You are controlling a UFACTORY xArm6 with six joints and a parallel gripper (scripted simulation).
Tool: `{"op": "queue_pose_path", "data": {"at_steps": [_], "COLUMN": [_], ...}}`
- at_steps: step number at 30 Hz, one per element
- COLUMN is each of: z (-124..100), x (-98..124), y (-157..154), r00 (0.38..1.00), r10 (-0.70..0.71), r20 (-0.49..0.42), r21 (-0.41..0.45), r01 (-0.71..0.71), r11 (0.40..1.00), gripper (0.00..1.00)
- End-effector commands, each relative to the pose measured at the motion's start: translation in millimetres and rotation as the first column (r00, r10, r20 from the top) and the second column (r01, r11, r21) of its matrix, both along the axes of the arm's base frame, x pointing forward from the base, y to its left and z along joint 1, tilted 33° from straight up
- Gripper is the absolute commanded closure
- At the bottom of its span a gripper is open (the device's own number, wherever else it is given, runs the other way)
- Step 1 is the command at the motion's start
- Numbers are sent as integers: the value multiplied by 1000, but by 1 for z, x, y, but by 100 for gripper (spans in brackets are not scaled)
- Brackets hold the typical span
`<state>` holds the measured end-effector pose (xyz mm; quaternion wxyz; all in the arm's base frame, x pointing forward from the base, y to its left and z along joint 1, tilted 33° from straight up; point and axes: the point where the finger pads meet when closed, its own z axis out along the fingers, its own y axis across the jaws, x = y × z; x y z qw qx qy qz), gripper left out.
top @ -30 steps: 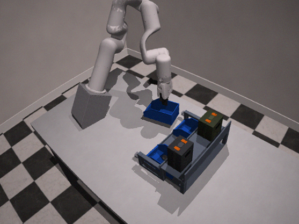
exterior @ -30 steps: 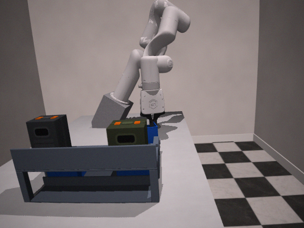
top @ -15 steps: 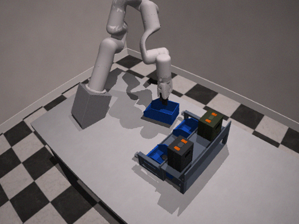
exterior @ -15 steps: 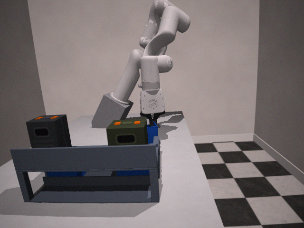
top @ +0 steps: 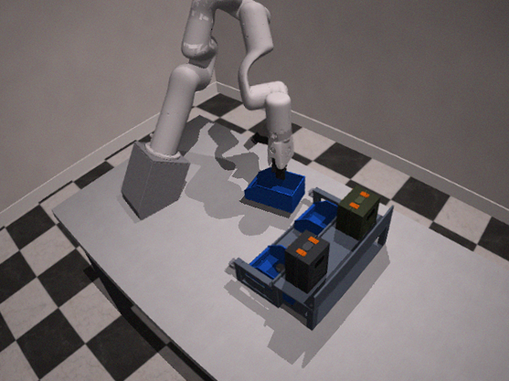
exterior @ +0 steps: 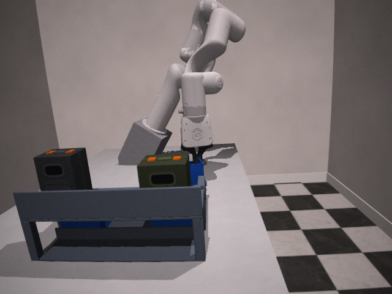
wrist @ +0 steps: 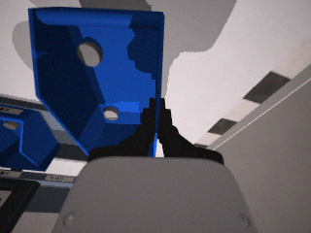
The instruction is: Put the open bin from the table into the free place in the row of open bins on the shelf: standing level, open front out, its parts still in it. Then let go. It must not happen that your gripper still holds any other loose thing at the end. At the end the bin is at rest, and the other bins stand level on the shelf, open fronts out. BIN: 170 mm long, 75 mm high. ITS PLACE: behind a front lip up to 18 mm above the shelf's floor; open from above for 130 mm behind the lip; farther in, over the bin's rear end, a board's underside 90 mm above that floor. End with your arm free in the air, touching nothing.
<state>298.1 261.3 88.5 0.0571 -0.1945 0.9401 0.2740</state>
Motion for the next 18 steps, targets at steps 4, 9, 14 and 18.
{"op": "queue_pose_path", "data": {"at_steps": [4, 9, 14, 18], "z": [-6, -8, -8, -9], "x": [1, 1, 1, 1], "y": [-10, -12, -12, -14], "r00": [982, 972, 972, 972], "r10": [-160, -200, -200, -199], "r20": [-100, -125, -125, -124], "r21": [-7, -11, -11, -10], "r01": [160, 200, 200, 199], "r11": [987, 980, 980, 980], "gripper": [100, 100, 100, 100]}}
